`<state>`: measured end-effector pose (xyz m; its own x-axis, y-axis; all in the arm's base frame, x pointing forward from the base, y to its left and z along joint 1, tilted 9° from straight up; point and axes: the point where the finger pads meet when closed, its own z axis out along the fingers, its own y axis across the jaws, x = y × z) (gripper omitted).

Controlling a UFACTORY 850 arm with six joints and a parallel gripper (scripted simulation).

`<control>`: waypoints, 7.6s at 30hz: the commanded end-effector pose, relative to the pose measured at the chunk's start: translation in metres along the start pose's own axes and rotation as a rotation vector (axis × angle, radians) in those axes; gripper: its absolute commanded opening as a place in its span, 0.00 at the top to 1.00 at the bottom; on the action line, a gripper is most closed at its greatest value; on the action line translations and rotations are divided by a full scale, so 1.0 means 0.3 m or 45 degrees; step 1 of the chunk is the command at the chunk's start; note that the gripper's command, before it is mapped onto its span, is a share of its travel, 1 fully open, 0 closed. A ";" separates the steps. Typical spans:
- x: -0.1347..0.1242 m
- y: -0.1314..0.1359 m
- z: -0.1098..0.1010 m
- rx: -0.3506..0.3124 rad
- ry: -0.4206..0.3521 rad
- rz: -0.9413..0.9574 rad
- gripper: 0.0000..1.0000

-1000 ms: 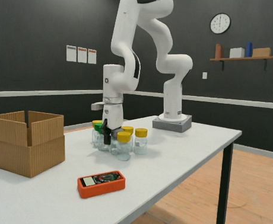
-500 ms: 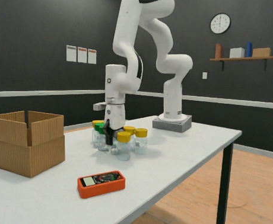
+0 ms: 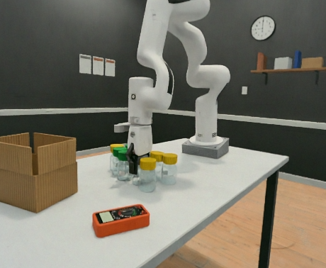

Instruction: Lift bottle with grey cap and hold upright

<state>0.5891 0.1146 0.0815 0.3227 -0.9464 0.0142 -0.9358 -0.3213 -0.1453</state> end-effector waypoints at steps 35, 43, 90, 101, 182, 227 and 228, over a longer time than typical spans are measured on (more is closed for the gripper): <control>-0.011 -0.003 -0.114 0.002 0.001 0.000 0.21; -0.011 -0.003 -0.111 0.003 0.001 0.000 1.00; -0.011 -0.003 -0.112 0.002 0.001 0.000 1.00; -0.011 -0.003 -0.112 0.002 0.001 0.000 1.00; -0.011 -0.003 -0.305 0.003 0.001 0.000 1.00; -0.011 -0.003 -0.305 0.003 0.001 0.000 1.00; -0.011 -0.003 -0.305 0.003 0.001 0.000 1.00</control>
<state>0.5748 0.1148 0.1710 0.3226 -0.9464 0.0144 -0.9358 -0.3212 -0.1452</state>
